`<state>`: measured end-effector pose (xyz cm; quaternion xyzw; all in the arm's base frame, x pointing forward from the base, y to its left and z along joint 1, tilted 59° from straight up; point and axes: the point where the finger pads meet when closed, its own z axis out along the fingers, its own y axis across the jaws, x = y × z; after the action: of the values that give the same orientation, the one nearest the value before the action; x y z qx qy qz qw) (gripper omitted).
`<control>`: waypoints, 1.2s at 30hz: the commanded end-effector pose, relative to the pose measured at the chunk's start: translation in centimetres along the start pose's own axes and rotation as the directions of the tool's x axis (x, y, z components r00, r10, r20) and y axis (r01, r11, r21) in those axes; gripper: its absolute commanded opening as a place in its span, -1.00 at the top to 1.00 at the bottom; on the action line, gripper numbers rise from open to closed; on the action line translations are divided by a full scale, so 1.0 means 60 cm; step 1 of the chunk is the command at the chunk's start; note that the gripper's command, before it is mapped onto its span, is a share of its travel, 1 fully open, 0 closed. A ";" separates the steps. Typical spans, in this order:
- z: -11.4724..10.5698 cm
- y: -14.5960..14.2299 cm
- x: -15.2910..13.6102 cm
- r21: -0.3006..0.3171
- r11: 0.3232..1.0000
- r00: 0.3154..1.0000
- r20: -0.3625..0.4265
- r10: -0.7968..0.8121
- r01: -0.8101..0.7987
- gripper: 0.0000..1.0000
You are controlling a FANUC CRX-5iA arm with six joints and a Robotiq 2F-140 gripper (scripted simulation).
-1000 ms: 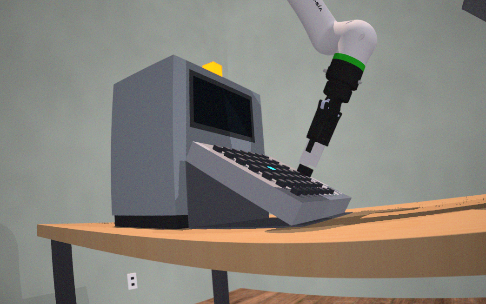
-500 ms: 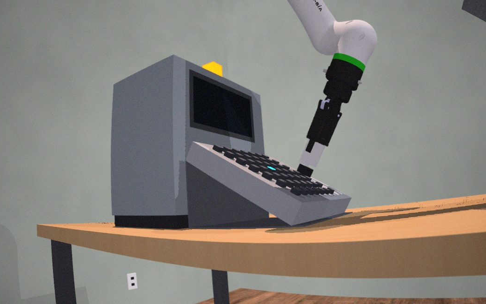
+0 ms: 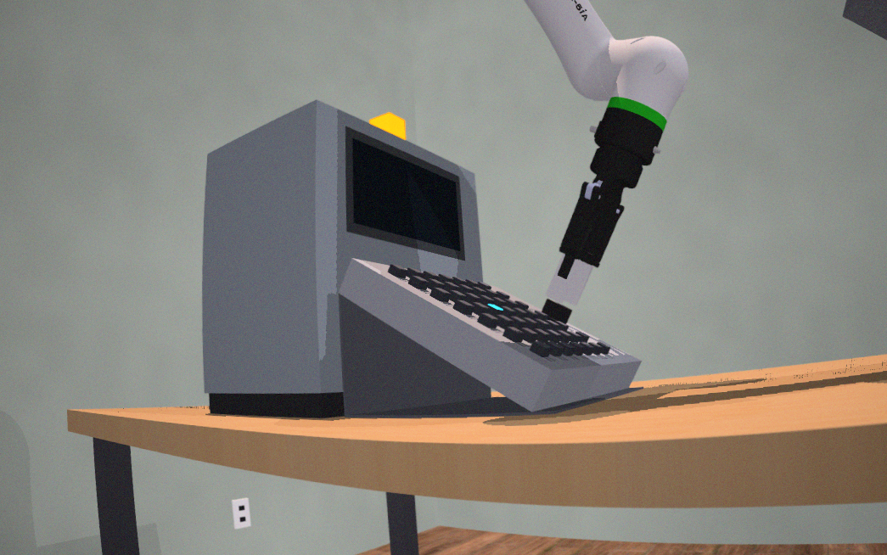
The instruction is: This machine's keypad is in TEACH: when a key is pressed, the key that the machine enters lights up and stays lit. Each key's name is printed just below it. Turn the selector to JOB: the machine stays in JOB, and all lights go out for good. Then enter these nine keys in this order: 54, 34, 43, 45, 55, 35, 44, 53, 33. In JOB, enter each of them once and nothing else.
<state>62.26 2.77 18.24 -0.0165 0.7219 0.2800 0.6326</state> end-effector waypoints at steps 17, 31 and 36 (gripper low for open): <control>0.004 0.000 0.000 0.000 1.000 1.000 0.000 0.000 0.000 0.33; 0.021 0.000 0.000 0.000 1.000 1.000 0.000 0.000 0.000 0.33; 0.029 0.000 0.000 0.000 1.000 1.000 0.000 0.000 0.000 0.33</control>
<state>63.64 3.43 18.17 -0.0166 0.7219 0.2801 0.6325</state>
